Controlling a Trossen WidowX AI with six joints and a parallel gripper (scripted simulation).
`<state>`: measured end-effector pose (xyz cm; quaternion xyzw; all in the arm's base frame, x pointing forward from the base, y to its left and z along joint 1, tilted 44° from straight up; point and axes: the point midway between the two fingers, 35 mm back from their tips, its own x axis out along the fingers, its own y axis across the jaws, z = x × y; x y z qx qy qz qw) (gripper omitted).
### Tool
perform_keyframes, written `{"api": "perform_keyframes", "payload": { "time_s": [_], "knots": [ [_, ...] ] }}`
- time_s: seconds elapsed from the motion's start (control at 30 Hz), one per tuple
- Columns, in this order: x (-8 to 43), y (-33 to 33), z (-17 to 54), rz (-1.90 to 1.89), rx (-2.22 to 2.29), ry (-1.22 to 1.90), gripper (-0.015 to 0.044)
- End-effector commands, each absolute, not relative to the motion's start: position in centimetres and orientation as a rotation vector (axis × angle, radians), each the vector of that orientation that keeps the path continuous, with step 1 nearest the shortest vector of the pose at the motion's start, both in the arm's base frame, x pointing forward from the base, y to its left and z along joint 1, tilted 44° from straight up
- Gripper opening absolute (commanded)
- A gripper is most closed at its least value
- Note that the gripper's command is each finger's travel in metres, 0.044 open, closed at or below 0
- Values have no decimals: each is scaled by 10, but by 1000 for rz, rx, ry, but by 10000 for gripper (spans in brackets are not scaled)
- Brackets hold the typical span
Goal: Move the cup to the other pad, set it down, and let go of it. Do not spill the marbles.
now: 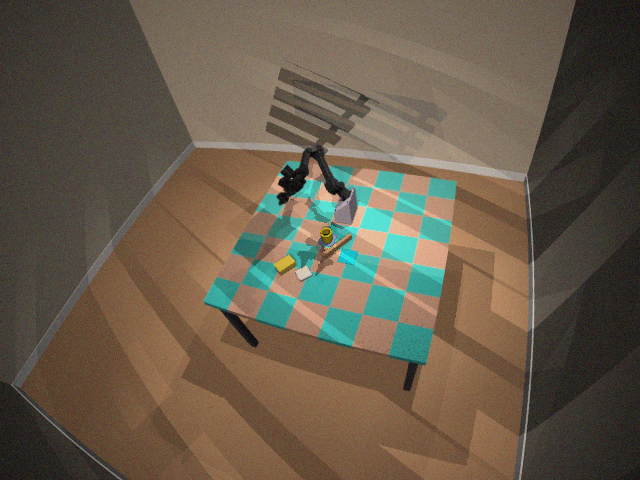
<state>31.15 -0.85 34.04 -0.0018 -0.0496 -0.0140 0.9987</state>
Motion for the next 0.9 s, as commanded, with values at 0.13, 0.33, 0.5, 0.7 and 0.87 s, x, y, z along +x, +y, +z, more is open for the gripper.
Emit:
{"api": "perform_keyframes", "payload": {
  "time_s": [0.13,0.33,0.5,0.7,0.87],
  "knots": [
    [335,-23,257,-183,318,207,269],
    [325,-42,150,-549,642,526,167],
    [291,-57,86,-918,772,658,167],
    [231,-79,43,-1389,759,644,167],
    [201,-91,39,-1575,694,575,167]
  ]
}}
